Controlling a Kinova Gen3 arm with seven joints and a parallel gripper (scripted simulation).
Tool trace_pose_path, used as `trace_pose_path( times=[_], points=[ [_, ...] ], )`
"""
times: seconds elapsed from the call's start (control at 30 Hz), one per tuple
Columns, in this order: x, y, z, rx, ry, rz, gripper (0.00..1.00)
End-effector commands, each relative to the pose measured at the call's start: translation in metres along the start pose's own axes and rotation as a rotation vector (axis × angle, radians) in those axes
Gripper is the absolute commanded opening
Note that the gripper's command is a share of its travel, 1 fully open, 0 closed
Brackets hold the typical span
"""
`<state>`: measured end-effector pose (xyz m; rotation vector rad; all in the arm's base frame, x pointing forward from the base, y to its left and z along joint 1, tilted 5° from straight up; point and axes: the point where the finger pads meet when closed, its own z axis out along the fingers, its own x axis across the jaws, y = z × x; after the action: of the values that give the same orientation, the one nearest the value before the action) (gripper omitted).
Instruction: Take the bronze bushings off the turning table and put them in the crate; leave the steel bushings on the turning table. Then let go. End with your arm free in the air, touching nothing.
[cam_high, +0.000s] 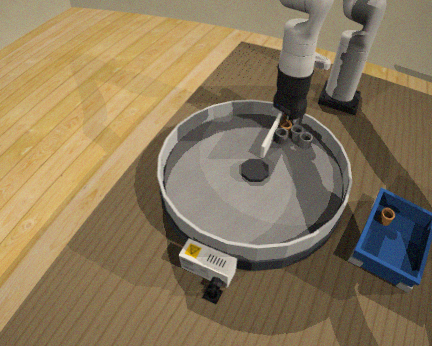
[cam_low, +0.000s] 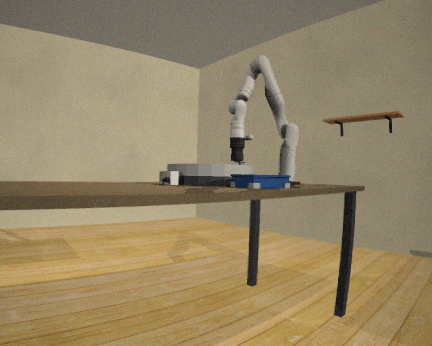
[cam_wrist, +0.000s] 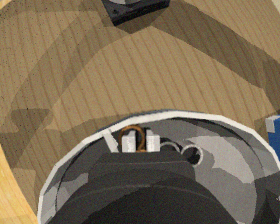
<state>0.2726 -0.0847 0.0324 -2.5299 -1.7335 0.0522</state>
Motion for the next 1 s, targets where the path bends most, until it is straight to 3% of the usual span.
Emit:
trace_pose_path(
  times=[0.0,0.97],
  points=[
    [0.0019,0.0005,-0.0004,-0.002,0.0,-0.002,0.0],
    [0.0023,0.0003,-0.0079,-0.003,0.0,-0.002,0.0]
  ],
)
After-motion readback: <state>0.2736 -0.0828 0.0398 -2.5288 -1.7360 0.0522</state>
